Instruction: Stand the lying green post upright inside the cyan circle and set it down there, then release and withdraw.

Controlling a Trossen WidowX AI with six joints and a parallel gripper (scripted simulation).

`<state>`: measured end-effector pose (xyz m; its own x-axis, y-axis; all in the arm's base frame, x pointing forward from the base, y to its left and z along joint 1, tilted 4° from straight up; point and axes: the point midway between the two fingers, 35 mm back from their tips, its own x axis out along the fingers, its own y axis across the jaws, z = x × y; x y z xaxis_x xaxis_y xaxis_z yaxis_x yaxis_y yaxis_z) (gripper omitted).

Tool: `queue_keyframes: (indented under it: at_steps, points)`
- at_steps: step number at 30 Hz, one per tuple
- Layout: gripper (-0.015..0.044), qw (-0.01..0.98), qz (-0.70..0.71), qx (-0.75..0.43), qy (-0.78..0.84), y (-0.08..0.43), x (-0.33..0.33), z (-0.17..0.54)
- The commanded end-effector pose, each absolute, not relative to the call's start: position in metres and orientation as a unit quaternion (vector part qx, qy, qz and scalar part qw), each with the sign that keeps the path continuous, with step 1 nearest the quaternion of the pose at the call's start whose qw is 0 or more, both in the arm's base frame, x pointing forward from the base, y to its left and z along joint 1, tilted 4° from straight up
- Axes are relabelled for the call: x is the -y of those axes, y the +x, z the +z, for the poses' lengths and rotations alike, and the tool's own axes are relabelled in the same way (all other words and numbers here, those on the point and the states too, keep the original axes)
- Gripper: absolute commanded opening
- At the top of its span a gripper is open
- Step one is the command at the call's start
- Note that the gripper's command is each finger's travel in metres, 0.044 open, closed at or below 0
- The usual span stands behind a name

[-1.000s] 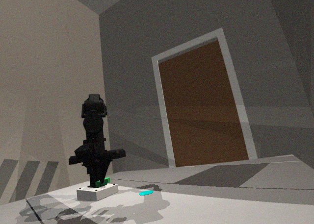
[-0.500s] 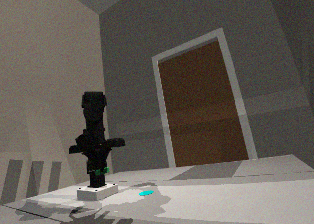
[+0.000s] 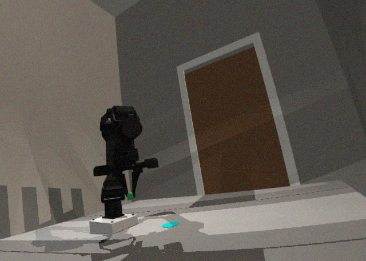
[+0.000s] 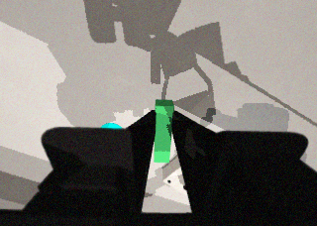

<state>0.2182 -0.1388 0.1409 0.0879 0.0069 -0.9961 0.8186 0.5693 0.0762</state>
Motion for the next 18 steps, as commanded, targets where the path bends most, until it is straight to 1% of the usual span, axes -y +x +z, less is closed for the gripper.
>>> queue_keyframes:
  at_steps: [1,18]
  points:
    - [0.0023,0.668,-0.284,-0.613,0.312,0.221,0.129,0.143]
    - [0.0023,0.718,-0.151,-0.657,0.171,0.236,0.087,0.148]
